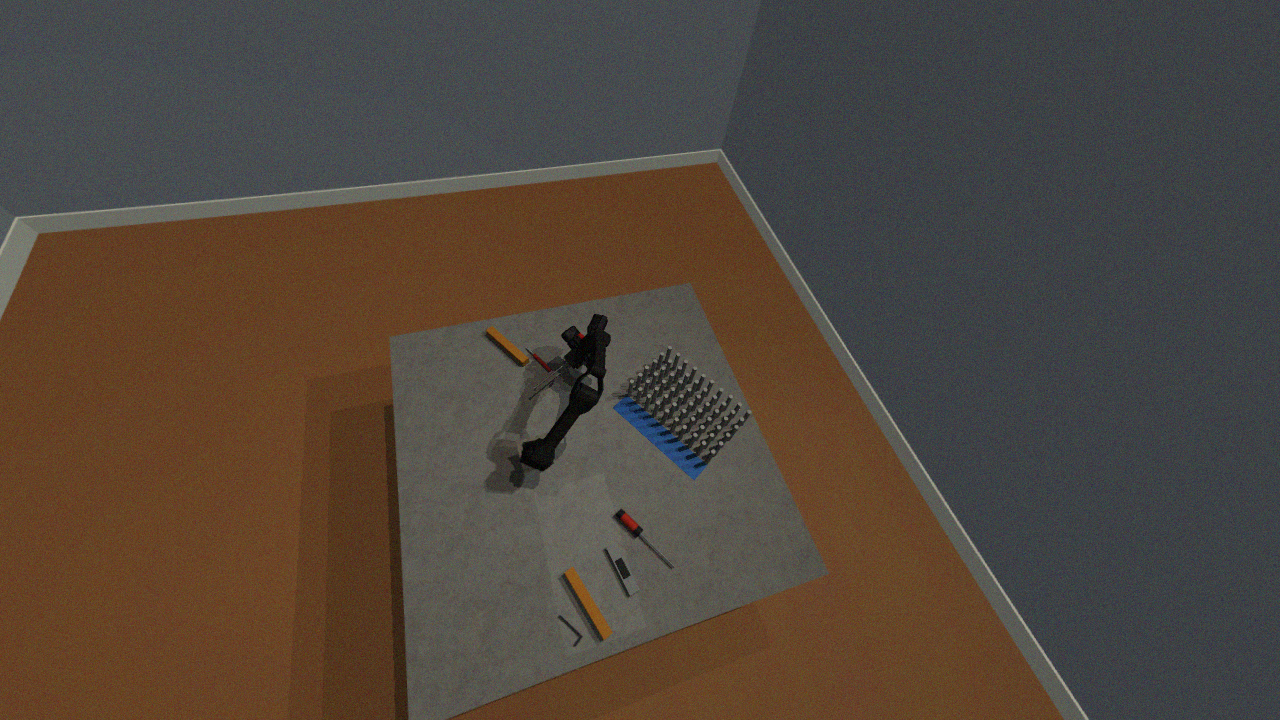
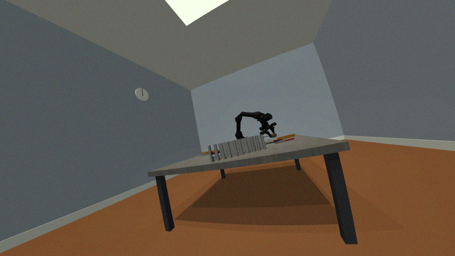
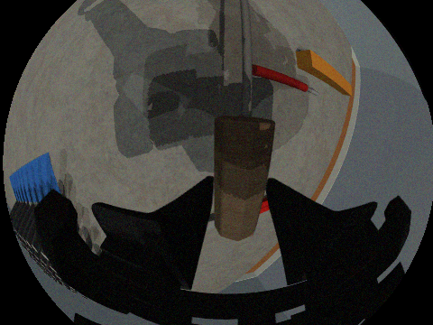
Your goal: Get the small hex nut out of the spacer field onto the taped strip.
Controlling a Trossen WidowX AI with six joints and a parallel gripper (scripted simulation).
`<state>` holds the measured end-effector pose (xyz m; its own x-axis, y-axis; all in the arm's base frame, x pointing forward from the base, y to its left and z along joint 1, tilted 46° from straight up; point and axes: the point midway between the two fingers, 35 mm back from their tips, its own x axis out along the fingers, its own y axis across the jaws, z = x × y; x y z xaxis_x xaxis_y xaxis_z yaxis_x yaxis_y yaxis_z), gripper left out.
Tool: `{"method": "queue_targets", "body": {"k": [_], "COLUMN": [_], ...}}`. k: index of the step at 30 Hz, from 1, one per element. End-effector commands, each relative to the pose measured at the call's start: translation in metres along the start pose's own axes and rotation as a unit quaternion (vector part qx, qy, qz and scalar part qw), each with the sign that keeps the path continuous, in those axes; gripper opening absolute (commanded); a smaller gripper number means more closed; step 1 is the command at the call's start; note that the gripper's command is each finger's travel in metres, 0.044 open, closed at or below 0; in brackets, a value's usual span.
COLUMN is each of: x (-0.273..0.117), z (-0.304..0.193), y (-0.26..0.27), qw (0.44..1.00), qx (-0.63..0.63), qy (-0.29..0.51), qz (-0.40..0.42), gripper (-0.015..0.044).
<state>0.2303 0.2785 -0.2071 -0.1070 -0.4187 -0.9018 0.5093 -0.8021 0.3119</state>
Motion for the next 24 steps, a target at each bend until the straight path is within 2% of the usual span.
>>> {"method": "queue_targets", "body": {"k": [1, 18, 24], "x": [-0.004, -0.003, -0.002], "z": [0.004, 0.029, 0.030], "y": [0.001, 0.012, 0.012], "qw": [0.999, 0.988, 0.987], "qx": [0.028, 0.141, 0.145], "qy": [0.016, 0.064, 0.066], "qz": [0.000, -0.005, -0.005], "gripper": [0.0000, 0.0000, 0.0000]}}
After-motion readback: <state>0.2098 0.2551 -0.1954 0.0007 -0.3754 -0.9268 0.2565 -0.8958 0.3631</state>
